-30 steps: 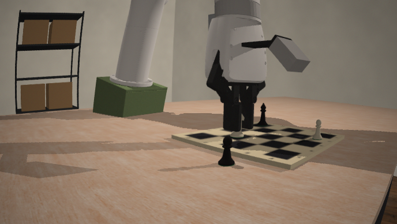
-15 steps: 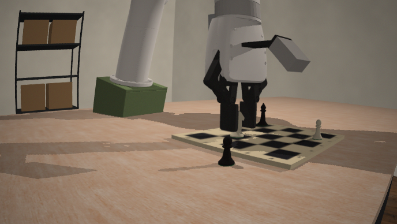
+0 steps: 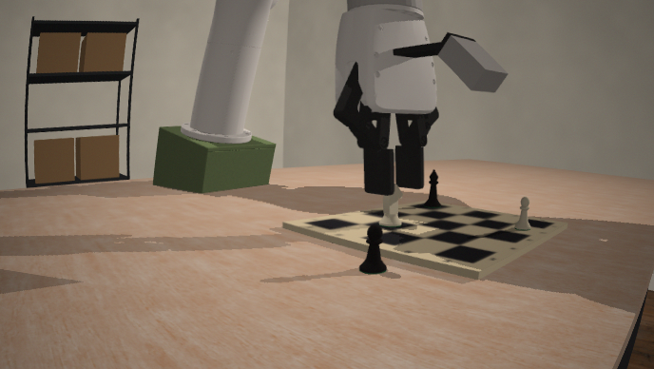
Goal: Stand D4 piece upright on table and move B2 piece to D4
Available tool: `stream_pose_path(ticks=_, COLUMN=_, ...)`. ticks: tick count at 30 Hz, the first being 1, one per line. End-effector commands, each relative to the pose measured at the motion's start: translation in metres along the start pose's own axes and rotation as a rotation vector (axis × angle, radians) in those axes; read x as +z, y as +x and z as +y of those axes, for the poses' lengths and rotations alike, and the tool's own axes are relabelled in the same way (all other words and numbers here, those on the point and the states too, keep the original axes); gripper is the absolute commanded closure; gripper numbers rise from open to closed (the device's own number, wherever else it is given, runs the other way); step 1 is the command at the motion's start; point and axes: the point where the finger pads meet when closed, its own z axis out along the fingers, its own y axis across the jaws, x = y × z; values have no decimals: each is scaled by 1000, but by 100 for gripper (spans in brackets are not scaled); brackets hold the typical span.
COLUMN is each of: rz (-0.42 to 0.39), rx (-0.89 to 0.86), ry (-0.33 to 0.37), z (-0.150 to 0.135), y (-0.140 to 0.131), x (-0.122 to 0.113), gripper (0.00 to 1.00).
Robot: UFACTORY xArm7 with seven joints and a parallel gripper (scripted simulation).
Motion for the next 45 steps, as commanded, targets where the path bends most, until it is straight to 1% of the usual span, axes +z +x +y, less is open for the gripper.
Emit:
stream_pose_path(ticks=1, rz=-15, rx=5, ry=-45, z=-1, y=0, x=-19, gripper=61)
stream_pose_path(ticks=6, rz=-15, rx=5, ry=-45, z=-2, y=1, x=-49, gripper=61)
stream_pose_path(ticks=9, rz=-15, rx=5, ry=-45, z=-3, y=1, x=-61, gripper=61)
stream_pose_path(ticks=13, rz=-15, rx=5, ry=-45, z=-3, y=1, x=-69, gripper=61)
stream_pose_path(ticks=18, rz=-15, rx=5, ry=-45, z=-3, y=1, x=-70, gripper=61)
stream_pose_path(ticks=19, rz=-15, rx=5, ry=-45, z=-3, y=1, x=-70, gripper=0)
stream_pose_path(ticks=40, rz=-15, rx=5, ry=-45, z=-3, y=1, x=-70, gripper=0)
stream_pose_path(ticks=45, rz=-15, rx=5, ry=-45, z=-4, y=1, x=-76, gripper=0)
